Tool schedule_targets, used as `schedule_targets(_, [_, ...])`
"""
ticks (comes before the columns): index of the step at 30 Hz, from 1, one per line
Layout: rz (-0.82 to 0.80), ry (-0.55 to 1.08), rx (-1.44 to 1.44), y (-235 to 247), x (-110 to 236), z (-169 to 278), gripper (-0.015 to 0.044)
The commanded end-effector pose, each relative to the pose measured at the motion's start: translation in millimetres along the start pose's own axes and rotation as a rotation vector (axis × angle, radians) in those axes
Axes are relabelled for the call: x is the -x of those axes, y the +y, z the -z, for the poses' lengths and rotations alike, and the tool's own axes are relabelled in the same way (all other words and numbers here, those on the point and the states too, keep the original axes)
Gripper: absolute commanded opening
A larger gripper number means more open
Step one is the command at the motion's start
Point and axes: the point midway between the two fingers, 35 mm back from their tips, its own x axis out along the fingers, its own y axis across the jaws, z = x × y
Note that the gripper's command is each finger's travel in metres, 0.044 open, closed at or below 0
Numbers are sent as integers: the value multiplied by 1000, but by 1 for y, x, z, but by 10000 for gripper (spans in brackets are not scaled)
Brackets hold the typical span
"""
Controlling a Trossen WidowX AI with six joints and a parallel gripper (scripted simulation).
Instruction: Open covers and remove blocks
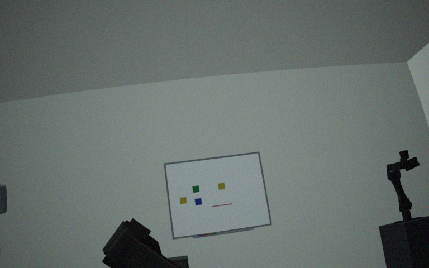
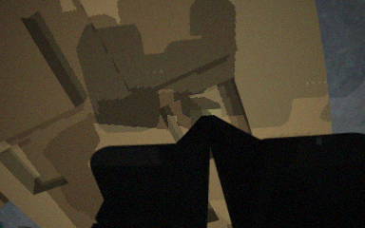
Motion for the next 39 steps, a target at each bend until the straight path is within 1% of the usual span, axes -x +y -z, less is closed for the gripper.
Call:
schedule_targets(1, [5, 4, 2, -1, -2, 2, 0])
schedule_targets(12, [3, 3, 15, 1, 10, 1, 0])
schedule_targets(14, [2, 4, 15, 2, 9, 2, 52])
schedule_targets(17, [0, 4, 17, 2, 25, 1, 131])
schedule_targets(18, [0, 4, 17, 2, 31, 1, 144])
schedule_targets(24, [2, 5, 21, 2, 62, 1, 144])
schedule_targets(32, [2, 5, 12, 2, 60, 1, 144])
schedule_targets(39, [2, 5, -81, 2, 58, 1, 144])
